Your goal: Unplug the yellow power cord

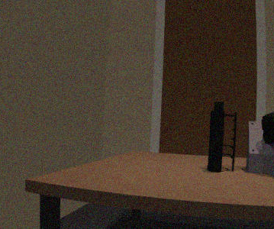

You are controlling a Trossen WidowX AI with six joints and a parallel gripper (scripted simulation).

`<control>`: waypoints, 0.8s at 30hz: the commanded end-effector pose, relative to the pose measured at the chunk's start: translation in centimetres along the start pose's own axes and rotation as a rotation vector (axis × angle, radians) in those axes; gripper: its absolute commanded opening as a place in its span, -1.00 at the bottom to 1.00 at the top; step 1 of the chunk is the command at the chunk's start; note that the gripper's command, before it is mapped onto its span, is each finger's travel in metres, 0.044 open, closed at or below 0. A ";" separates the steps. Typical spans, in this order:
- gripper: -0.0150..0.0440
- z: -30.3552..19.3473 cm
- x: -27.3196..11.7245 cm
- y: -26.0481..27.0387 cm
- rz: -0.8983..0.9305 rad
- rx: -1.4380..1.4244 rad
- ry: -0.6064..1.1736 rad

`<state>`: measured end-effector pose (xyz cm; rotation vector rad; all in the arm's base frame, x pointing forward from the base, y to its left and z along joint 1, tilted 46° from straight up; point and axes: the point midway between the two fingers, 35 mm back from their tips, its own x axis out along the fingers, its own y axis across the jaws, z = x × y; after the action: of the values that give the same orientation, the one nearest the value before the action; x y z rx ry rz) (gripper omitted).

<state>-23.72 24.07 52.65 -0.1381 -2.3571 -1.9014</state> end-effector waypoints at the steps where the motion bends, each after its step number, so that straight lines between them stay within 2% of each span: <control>1: 0.78 -0.1 0.0 0.1 0.002 -0.003 0.000; 5: 0.42 -2.0 -0.2 1.7 0.057 -0.078 -0.002; 9: 0.06 -6.3 -0.9 4.7 0.176 -0.218 0.005; 14: 0.05 -12.2 -2.7 7.6 0.313 -0.406 0.018; 24: 0.05 -24.3 -7.9 11.5 0.603 -0.565 0.135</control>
<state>-15.48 5.96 66.66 -0.6202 -1.5031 -2.1132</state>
